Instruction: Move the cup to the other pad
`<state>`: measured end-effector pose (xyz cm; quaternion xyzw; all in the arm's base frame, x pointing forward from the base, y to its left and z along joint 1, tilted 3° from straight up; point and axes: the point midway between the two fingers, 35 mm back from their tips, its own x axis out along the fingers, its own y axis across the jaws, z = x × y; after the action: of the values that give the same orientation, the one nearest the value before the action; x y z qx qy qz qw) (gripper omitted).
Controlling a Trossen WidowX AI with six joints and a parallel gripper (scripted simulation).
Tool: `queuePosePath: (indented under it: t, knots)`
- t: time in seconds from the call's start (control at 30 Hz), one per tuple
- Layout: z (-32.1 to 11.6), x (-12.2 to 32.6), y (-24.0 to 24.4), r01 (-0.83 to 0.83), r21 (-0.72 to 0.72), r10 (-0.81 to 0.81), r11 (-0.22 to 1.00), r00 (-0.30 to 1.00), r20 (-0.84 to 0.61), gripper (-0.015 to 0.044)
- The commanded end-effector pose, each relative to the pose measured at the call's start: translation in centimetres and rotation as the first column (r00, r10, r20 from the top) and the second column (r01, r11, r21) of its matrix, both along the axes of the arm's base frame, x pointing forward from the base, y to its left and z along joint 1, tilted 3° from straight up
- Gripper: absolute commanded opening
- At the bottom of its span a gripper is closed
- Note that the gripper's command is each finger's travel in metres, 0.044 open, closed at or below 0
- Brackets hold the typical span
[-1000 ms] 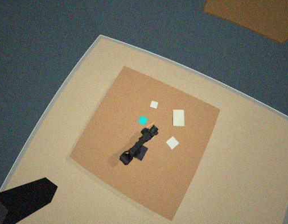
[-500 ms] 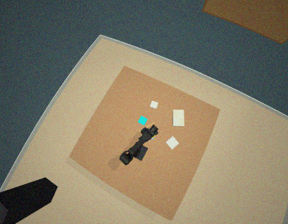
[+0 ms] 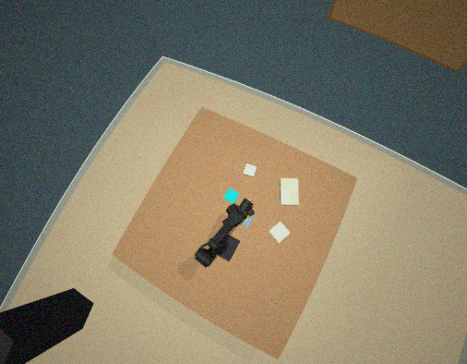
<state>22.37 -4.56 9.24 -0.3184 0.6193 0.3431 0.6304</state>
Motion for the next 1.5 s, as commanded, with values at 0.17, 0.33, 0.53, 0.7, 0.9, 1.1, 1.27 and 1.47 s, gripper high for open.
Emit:
queuePosePath:
  t: [0.17,0.33,0.53,0.7,0.9,1.1,1.27,1.47]
  knots:
    - [0.2,1.2,1.5,0.003,0.004,-0.003,1.000,1.000,0.007,0.0000]
    - [0.3,1.7,2.3,0.003,0.005,-0.003,1.000,1.000,0.008,0.0000]
    - [0.3,2.4,3.3,0.002,0.006,-0.003,1.000,1.000,0.009,0.0000]
    - [0.4,3.0,4.1,0.002,0.007,-0.002,1.000,1.000,0.009,0.0000]
    - [0.5,3.8,5.2,0.002,0.008,-0.002,1.000,1.000,0.010,0.0000]
    - [0.6,4.6,6.4,0.002,0.009,-0.002,1.000,1.000,0.010,0.0000]
    - [0.7,5.3,7.4,0.002,0.009,-0.002,1.000,1.000,0.011,0.0000]
    - [0.9,6.2,8.6,0.002,0.010,-0.002,1.000,1.000,0.011,0.0000]
